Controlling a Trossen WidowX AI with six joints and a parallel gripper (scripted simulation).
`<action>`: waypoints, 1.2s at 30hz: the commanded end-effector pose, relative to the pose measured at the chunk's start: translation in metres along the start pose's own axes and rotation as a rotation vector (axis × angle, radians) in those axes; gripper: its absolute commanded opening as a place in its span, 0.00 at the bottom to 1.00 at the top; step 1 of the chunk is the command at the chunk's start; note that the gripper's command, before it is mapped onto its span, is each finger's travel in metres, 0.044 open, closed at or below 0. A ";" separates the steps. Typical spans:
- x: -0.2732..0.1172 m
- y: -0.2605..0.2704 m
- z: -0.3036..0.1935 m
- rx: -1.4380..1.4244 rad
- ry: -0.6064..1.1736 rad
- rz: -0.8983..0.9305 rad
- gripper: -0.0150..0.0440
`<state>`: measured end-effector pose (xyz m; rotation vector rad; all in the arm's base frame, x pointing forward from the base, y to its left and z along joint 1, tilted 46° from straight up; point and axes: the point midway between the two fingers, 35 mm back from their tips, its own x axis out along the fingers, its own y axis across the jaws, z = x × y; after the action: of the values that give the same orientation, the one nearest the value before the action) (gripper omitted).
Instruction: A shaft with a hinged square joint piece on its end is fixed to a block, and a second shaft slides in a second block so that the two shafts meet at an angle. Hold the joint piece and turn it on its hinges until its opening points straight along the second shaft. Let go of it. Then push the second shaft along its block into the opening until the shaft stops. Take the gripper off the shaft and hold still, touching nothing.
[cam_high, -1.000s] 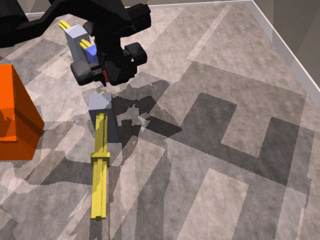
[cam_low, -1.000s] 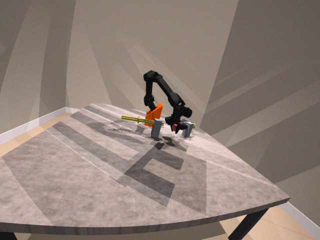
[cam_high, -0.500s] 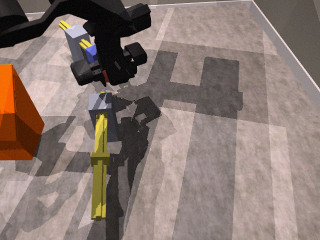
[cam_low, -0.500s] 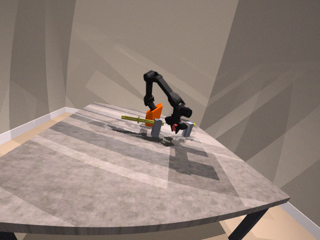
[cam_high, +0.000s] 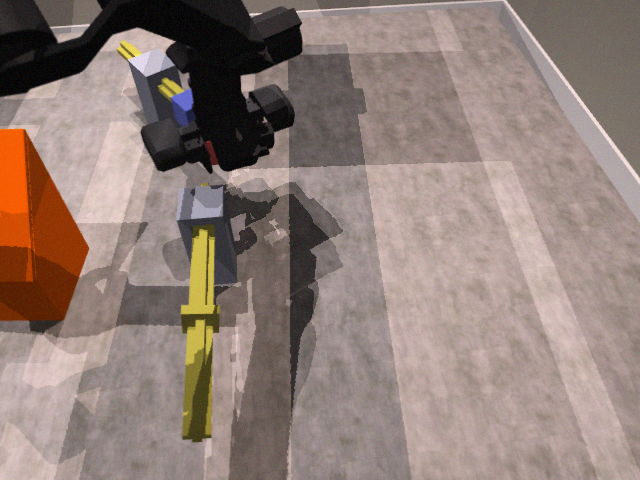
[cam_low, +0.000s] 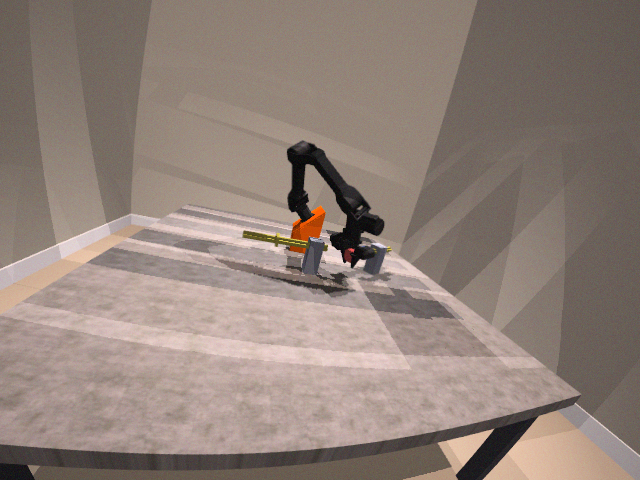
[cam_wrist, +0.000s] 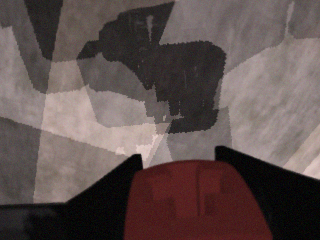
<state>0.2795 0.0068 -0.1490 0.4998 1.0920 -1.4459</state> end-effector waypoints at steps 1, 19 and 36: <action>0.000 -0.001 0.000 0.012 -0.006 0.002 0.25; -0.008 -0.013 -0.002 0.286 -0.148 0.037 0.25; -0.009 -0.019 -0.005 0.412 -0.199 0.042 0.25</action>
<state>0.2630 0.0126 -0.1375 0.6423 0.6366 -1.6453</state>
